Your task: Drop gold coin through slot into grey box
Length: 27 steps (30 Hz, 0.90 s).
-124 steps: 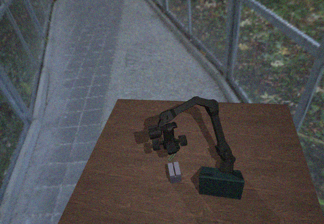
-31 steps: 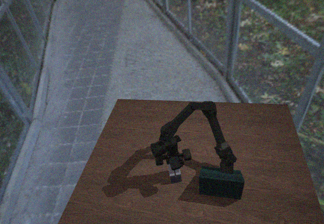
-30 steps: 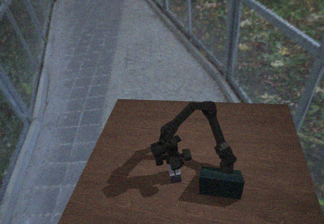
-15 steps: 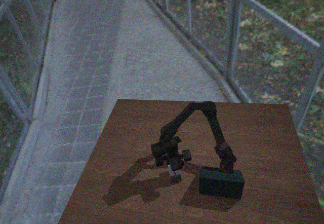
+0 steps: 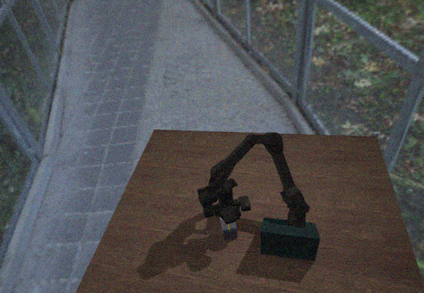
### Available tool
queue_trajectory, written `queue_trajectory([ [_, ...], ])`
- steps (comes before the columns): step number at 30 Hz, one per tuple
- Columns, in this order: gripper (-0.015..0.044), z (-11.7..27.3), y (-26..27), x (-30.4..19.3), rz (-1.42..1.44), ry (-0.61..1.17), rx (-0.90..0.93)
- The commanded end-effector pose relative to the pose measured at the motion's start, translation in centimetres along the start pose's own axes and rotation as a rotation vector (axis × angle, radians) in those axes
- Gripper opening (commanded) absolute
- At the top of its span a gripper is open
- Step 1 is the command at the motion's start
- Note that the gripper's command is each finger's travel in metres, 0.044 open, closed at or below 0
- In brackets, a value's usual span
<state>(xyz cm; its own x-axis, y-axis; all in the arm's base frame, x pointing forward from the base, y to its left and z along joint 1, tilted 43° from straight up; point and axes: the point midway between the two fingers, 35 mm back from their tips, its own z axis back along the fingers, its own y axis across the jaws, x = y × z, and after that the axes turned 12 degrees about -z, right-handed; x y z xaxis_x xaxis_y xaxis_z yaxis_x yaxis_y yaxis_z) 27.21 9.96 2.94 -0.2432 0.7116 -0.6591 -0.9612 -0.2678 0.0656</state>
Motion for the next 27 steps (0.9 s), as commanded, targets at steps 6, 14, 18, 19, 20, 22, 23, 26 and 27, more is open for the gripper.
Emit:
queue_trajectory([
  [6,0.0213,0.3,0.0,0.0,-0.001,0.000,0.000],
  [14,0.0423,4.0,0.1,0.0,0.004,0.001,0.000],
  [18,0.0440,6.3,0.4,0.0,0.007,0.004,0.000],
  [19,0.0440,6.3,0.4,0.0,0.007,0.004,0.000],
  [20,0.0440,6.3,0.4,0.0,0.007,0.004,0.000],
  [22,0.0440,6.3,0.4,0.0,0.007,0.004,0.000],
  [23,0.0440,6.3,0.4,0.0,0.007,0.004,0.000],
  [26,0.0440,6.3,0.4,0.0,0.007,0.004,0.000],
  [27,0.0440,6.3,0.4,0.0,0.007,0.004,0.000],
])
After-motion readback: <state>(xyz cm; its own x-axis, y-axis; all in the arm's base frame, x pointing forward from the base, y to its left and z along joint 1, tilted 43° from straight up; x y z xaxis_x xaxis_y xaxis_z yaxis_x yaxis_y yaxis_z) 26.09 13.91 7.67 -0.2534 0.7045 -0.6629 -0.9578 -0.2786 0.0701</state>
